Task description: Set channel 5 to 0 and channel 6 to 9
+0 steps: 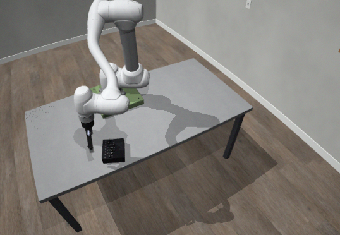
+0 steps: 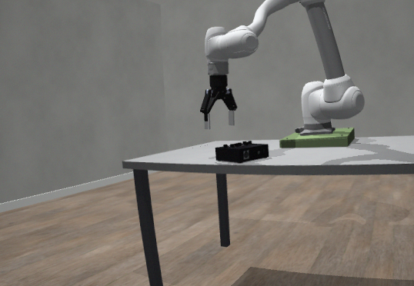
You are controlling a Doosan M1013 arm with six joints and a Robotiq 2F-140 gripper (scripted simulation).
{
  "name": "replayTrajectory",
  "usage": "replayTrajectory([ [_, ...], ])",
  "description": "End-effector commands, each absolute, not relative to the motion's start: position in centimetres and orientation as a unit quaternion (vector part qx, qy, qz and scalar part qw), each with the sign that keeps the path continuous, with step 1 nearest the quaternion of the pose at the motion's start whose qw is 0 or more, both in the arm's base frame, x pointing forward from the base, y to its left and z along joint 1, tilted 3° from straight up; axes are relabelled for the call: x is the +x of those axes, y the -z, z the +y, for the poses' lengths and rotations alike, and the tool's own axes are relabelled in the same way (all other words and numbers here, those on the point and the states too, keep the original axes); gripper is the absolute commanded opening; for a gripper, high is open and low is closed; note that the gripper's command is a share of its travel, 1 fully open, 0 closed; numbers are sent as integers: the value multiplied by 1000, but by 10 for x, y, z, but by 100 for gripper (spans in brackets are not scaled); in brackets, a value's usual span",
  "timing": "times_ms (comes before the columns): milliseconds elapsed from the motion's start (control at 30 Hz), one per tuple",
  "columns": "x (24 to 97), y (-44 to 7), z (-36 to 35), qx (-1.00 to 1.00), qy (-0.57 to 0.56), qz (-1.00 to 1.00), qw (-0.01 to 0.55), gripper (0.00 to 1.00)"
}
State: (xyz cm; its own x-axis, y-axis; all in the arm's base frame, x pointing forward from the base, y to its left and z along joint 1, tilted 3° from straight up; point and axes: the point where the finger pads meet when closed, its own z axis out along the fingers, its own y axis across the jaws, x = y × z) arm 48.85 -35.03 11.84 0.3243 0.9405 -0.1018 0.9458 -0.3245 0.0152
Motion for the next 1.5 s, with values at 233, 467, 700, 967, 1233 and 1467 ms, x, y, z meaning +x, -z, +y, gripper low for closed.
replayTrajectory([
  [233, 530, -160, -258, 748, 4, 663, 27, 100],
  [467, 538, -171, -232, 729, -5, 684, 25, 100],
  [700, 538, -171, -232, 729, -5, 684, 25, 100],
  [967, 539, -170, -232, 706, -4, 707, 25, 100],
  [1233, 542, -164, -232, 606, -1, 795, 25, 100],
  [1467, 549, -150, -231, 407, 8, 913, 25, 100],
])
